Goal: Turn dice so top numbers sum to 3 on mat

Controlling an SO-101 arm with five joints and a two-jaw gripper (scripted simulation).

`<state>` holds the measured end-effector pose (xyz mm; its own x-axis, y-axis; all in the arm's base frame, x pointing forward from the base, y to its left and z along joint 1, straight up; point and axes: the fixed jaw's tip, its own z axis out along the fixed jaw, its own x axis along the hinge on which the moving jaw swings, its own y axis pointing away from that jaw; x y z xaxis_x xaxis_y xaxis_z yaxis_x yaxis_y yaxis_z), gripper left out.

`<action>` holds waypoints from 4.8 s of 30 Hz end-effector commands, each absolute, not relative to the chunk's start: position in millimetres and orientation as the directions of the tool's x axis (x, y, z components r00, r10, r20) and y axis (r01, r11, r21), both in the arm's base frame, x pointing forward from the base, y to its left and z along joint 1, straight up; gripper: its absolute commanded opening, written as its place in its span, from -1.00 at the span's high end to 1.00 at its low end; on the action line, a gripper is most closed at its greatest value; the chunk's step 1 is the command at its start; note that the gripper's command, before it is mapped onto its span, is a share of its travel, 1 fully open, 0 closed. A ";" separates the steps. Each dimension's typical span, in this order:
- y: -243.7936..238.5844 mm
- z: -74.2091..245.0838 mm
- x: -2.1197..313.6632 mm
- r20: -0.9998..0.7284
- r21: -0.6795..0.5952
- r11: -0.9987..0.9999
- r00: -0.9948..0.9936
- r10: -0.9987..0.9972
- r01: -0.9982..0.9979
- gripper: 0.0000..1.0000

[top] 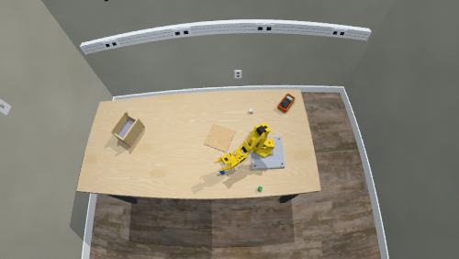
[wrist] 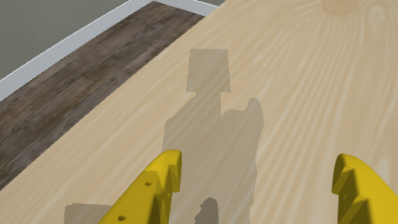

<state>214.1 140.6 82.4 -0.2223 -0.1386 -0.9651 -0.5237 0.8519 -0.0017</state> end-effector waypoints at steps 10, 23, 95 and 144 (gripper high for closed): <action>141.3 151.8 212.0 -0.999 -0.010 0.849 0.039 0.012 -0.529 0.44; 140.1 165.4 210.0 -0.995 -0.011 0.849 0.090 0.043 -0.528 0.44; 125.0 138.1 204.8 -0.003 -0.476 -0.454 0.518 -0.856 -0.753 0.44; 115.2 40.6 192.7 0.000 0.007 -0.524 0.524 -0.852 -0.852 0.44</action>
<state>191.4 116.2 40.7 0.5210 -0.8536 0.0013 -0.8536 -0.5210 -0.0016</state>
